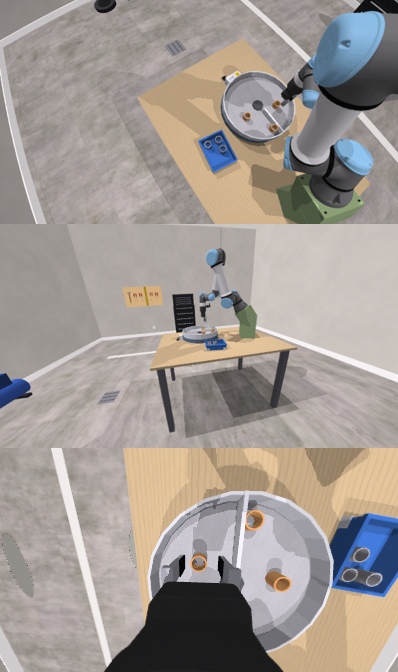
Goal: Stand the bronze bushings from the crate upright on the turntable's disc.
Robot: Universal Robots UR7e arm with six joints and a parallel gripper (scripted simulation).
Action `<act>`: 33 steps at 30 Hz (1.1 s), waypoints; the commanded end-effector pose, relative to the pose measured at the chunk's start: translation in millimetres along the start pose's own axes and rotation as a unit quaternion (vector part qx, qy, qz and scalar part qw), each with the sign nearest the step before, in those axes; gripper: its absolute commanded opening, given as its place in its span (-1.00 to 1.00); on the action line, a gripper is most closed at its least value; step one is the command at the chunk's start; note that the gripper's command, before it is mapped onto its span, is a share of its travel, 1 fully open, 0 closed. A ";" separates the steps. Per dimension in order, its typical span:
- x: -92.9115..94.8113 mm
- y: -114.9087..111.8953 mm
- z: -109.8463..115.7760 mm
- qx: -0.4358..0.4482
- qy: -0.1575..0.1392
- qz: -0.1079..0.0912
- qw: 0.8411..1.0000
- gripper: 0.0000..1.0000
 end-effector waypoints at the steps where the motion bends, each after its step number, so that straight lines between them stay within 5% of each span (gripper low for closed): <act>1: -17.2 -1.3 -0.3 0.000 0.001 0.005 1.000 1.00; 14: -47.1 -1.6 -0.2 0.000 0.001 0.005 1.000 1.00; 33: -49.0 -0.4 -0.9 0.000 0.002 0.006 1.000 1.00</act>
Point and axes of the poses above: the point where the finger pads meet when closed, its own x axis out along the fingers, its own y axis across the jaws, z = x × y, the point moved 7 cm from there along -x, back along the fingers, and after that the axes turned 8 degrees about -x, right-handed, at the moved point
